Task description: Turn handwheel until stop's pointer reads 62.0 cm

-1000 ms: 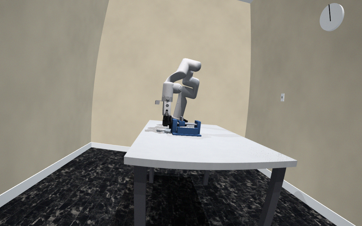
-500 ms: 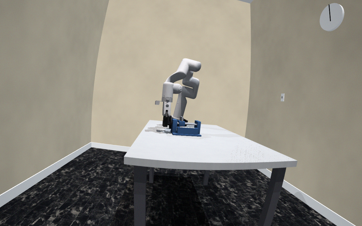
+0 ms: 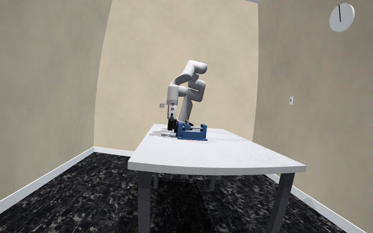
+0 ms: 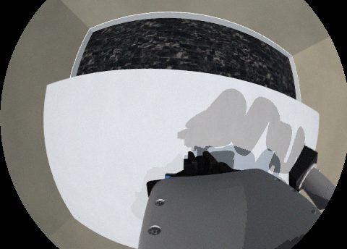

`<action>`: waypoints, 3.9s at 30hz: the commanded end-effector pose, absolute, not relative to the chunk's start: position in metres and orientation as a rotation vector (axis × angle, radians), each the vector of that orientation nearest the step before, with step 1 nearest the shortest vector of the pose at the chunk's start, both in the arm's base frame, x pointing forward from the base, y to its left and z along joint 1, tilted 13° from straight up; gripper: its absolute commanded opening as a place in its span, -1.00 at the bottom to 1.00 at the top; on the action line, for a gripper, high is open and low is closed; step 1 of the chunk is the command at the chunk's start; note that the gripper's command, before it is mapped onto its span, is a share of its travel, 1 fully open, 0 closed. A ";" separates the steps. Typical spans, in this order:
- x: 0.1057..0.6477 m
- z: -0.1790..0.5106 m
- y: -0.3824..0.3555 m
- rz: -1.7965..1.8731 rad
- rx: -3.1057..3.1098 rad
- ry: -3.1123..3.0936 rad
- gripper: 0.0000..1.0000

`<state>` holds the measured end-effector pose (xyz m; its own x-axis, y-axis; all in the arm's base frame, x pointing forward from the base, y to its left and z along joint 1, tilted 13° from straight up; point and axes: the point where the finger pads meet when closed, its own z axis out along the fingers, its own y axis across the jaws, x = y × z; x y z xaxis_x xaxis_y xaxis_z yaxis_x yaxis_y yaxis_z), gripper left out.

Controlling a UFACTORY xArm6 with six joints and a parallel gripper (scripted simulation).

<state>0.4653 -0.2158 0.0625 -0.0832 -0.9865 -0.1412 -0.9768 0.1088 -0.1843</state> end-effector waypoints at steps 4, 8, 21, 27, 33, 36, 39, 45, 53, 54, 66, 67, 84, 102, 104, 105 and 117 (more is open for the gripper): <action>0.465 0.063 -0.216 -0.063 -1.955 2.156 -0.88; 0.465 0.063 -0.216 -0.063 -1.955 2.156 -0.88; 0.465 0.063 -0.216 -0.063 -1.955 2.156 -0.88; 0.465 0.063 -0.216 -0.063 -1.955 2.156 -0.88; 0.465 0.063 -0.216 -0.063 -1.955 2.156 -0.88; 0.465 0.063 -0.216 -0.063 -1.955 2.156 -0.88; 0.465 0.063 -0.216 -0.063 -1.955 2.156 -0.88; 0.465 0.064 -0.216 -0.063 -1.955 2.156 -0.88; 0.465 0.064 -0.216 -0.063 -1.955 2.156 -0.88; 0.465 0.064 -0.216 -0.063 -1.955 2.156 -0.88; 0.465 0.065 -0.217 -0.063 -1.955 2.156 -0.88; 0.465 0.065 -0.217 -0.063 -1.955 2.156 -0.88; 0.465 0.068 -0.217 -0.063 -1.955 2.156 -0.88; 0.464 0.073 -0.218 -0.063 -1.955 2.156 -0.88; 0.464 0.073 -0.218 -0.063 -1.955 2.156 -0.88; 0.464 0.073 -0.218 -0.063 -1.955 2.156 -0.88; 0.462 0.077 -0.218 -0.063 -1.955 2.156 -0.88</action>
<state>0.4629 -0.2175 0.0755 -0.0832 -0.9864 -0.1415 -0.9768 0.1088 -0.1842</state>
